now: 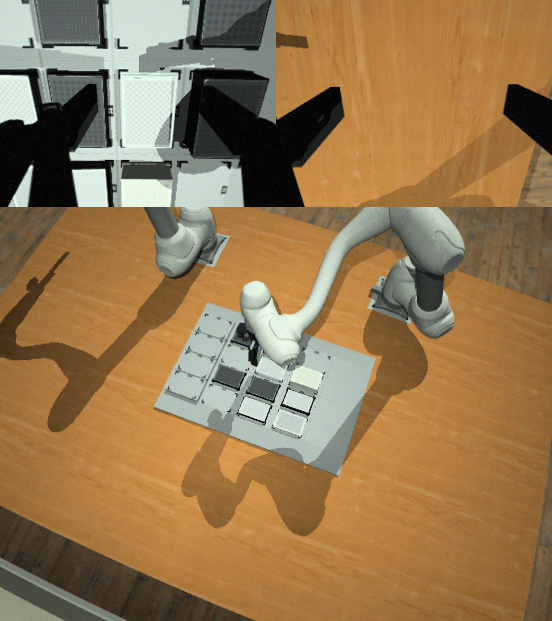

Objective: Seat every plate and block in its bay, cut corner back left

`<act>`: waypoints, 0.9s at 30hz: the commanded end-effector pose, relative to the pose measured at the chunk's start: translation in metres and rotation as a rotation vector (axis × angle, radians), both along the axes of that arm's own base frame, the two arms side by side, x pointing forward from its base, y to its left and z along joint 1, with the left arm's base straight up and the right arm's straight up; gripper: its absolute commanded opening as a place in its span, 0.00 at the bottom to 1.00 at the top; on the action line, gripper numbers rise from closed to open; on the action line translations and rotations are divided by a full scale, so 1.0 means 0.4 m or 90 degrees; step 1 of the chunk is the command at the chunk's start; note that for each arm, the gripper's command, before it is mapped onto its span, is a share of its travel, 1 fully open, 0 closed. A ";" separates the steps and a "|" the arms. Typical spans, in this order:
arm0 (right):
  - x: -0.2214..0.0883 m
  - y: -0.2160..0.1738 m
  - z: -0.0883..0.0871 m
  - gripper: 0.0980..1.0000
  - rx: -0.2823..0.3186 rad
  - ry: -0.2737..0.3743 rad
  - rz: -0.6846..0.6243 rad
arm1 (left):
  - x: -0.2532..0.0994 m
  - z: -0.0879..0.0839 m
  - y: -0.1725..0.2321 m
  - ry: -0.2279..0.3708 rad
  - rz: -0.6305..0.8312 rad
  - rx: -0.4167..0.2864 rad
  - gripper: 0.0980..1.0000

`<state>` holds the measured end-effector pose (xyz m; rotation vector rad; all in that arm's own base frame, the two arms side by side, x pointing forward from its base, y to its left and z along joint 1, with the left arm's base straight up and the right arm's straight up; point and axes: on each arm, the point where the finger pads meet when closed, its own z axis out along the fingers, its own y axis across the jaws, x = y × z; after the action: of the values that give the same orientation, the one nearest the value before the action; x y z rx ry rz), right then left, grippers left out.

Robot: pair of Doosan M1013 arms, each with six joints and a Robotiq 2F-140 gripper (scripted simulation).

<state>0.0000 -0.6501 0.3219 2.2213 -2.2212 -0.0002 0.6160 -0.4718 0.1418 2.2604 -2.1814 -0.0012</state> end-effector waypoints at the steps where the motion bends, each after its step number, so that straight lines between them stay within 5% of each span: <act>1: 0.000 -0.001 0.002 1.00 -0.001 0.000 0.000 | -0.033 -0.007 0.014 -0.001 0.000 -0.001 0.66; 27: 0.000 -0.001 0.002 1.00 -0.001 0.000 0.000 | -0.227 -0.067 0.099 -0.001 0.000 -0.001 0.66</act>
<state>0.0000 -0.6501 0.3219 2.2213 -2.2212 -0.0002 0.5331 -0.4355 0.1166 2.2604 -2.1814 -0.0006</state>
